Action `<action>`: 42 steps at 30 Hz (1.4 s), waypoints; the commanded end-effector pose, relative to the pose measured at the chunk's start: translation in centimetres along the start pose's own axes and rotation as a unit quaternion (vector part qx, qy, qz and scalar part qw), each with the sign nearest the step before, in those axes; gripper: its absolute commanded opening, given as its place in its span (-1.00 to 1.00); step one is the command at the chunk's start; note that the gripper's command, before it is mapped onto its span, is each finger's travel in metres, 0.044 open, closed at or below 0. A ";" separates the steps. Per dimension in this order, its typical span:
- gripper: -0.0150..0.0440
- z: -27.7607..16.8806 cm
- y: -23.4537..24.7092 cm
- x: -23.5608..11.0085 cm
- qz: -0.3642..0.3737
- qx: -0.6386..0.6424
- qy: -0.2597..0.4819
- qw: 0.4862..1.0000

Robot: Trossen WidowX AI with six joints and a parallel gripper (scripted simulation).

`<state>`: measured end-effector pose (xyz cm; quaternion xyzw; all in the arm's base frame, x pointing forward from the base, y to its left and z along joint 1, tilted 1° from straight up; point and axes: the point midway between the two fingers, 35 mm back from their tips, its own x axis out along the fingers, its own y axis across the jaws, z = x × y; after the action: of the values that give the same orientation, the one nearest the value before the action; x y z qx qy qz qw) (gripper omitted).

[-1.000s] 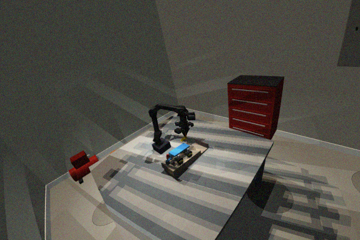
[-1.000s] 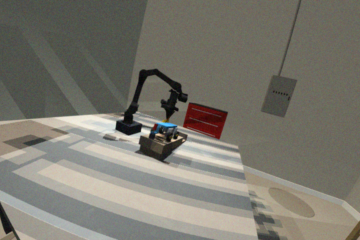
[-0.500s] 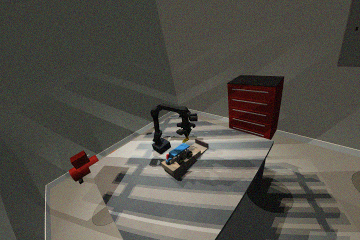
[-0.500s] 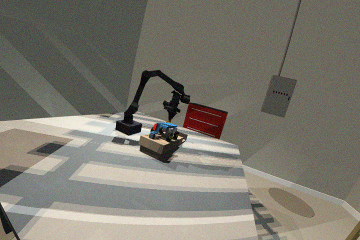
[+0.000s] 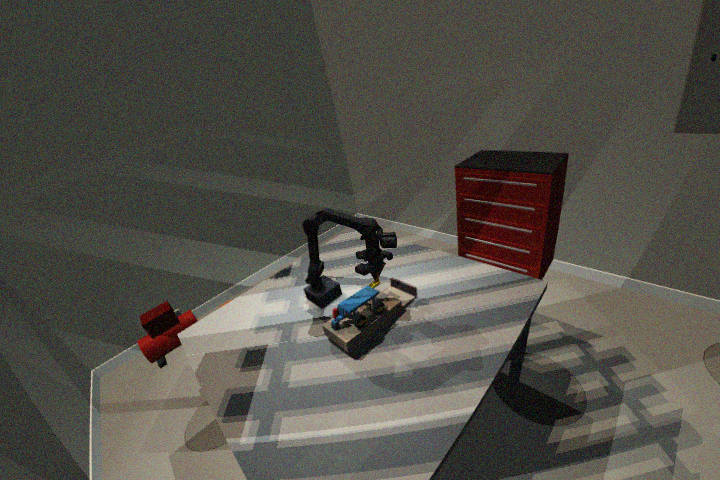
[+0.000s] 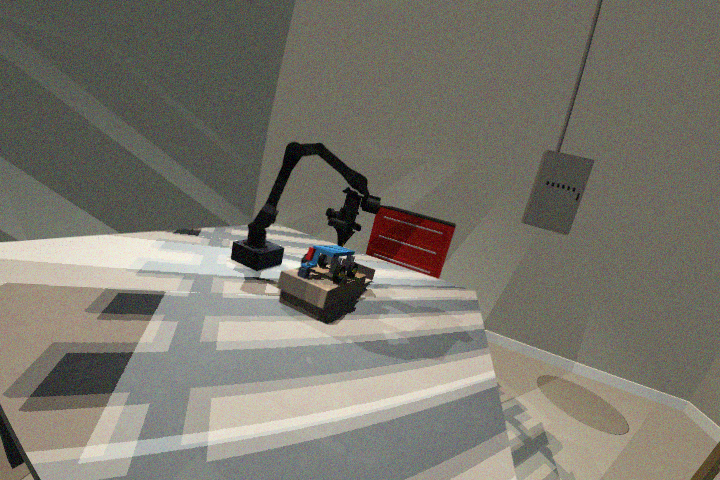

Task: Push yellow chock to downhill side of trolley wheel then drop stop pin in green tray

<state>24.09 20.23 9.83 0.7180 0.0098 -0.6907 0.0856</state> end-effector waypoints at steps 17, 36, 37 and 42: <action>-0.49 0.1 0.5 4.2 0.006 -0.002 -0.002 1.000; -0.49 -0.1 1.9 3.7 0.006 -0.002 -0.002 1.000; -0.49 -0.1 2.0 3.7 0.006 -0.002 -0.002 1.000; -0.49 -0.1 2.4 3.6 0.007 -0.002 -0.002 1.000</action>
<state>24.67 17.98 6.49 0.7169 0.0088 -0.6915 0.0881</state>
